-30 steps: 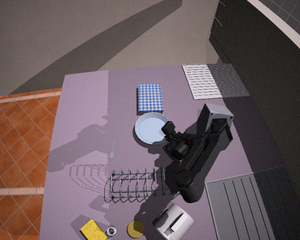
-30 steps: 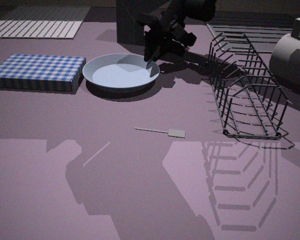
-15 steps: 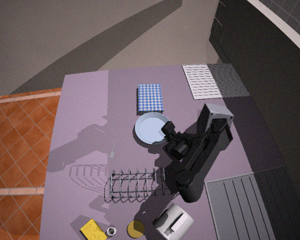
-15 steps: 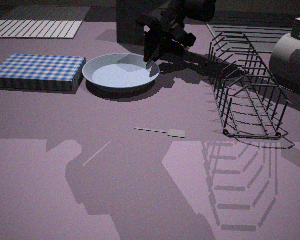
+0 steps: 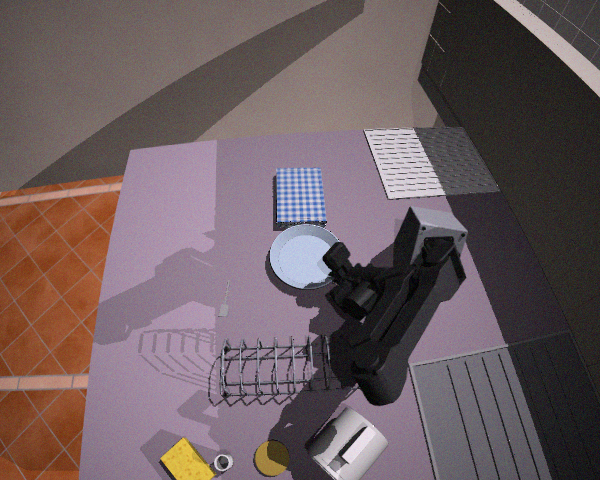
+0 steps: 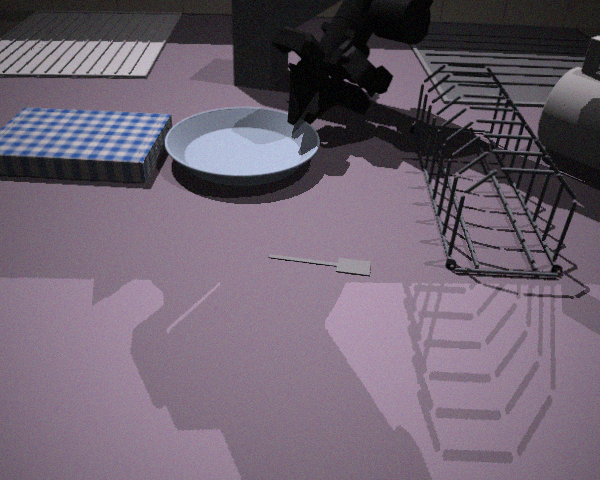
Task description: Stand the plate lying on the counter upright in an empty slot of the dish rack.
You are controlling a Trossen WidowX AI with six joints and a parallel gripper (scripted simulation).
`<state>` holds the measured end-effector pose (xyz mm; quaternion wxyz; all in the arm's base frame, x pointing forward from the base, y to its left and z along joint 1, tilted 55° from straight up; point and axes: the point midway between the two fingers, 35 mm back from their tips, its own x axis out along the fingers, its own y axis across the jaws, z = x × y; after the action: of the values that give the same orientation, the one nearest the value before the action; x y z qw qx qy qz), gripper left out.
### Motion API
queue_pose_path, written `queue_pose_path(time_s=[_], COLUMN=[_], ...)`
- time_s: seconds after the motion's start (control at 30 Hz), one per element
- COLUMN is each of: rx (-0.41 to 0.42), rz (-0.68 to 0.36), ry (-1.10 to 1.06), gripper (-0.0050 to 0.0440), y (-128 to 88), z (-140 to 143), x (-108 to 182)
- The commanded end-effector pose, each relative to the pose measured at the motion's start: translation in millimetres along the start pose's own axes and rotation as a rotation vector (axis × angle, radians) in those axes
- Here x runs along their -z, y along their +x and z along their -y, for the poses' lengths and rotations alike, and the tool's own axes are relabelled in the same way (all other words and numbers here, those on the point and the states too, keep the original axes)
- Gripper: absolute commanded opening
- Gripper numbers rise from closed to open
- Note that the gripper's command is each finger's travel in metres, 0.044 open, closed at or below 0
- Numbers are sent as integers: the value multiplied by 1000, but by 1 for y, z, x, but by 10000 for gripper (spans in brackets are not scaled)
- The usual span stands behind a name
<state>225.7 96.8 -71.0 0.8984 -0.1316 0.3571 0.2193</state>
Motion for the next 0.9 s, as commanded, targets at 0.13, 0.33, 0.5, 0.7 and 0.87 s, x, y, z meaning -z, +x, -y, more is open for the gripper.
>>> queue_pose_path(time_s=[0.13,0.33,0.5,0.7,0.87], rx=[0,0,2,2,2], rz=[0,0,0,0,0], ry=[0,0,0,0,0], gripper=[45,19,0,0,0], y=[0,0,0,0,0], z=[0,0,0,0,0], x=[0,0,0,0,0])
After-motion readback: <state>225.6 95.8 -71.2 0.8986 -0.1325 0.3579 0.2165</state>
